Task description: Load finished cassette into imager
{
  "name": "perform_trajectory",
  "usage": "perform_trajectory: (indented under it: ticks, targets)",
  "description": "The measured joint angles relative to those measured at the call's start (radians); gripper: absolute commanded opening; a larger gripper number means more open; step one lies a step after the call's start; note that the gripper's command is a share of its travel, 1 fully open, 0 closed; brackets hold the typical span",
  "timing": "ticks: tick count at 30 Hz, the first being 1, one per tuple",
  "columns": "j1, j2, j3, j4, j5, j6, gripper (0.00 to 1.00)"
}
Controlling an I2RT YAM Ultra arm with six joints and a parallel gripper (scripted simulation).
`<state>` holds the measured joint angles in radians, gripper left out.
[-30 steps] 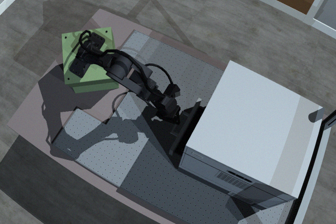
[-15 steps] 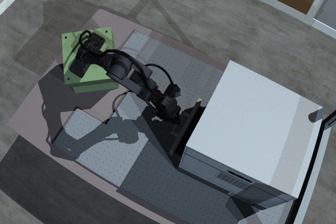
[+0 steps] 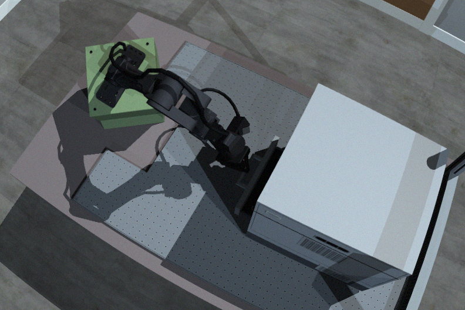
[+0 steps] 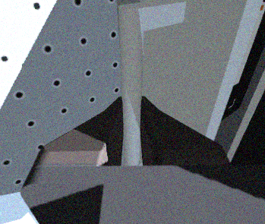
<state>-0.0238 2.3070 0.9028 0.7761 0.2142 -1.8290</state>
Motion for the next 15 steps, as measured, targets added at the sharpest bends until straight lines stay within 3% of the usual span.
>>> perform_trajectory:
  ticks: [8,15]
  targets:
    - [0.000,0.002,0.000,0.005,0.000,0.000,0.00]
    - [-0.010,0.059,-0.015,0.171,-0.032,-0.023,0.00]
